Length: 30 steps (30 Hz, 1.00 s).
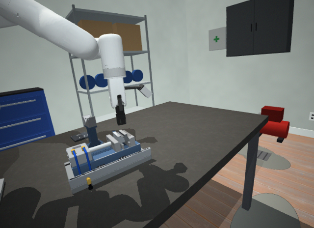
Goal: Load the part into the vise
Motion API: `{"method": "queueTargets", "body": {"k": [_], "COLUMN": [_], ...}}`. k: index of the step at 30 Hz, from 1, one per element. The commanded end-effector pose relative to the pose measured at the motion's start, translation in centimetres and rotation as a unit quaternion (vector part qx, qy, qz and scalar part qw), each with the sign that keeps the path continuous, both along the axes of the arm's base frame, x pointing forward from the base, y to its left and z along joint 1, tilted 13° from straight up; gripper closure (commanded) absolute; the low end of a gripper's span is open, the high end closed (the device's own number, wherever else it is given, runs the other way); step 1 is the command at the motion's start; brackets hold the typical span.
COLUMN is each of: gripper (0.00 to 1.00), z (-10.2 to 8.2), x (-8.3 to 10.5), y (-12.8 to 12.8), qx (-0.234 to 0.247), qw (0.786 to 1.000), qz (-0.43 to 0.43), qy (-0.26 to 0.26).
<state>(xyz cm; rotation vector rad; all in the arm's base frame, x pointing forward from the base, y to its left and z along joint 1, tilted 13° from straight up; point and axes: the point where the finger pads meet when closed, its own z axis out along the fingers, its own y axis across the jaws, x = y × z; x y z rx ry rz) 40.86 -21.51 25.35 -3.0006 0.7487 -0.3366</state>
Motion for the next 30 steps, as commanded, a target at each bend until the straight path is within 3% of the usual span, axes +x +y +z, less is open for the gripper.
{"method": "queueTargets", "body": {"k": [1, 14, 24, 30], "gripper": [1.0, 1.0, 1.0, 1.0], "z": [0.1, 0.0, -0.1, -0.2], "x": [-0.1, -0.5, -0.8, -1.0], "y": [0.7, 1.9, 2.9, 3.6], "qx": [0.012, 0.041, 0.062, 0.08], "qw": [0.996, 0.976, 0.948, 0.918], "qz": [-0.086, -0.215, -0.311, -0.389], "qy": [-0.002, -0.006, -0.009, -0.011]}}
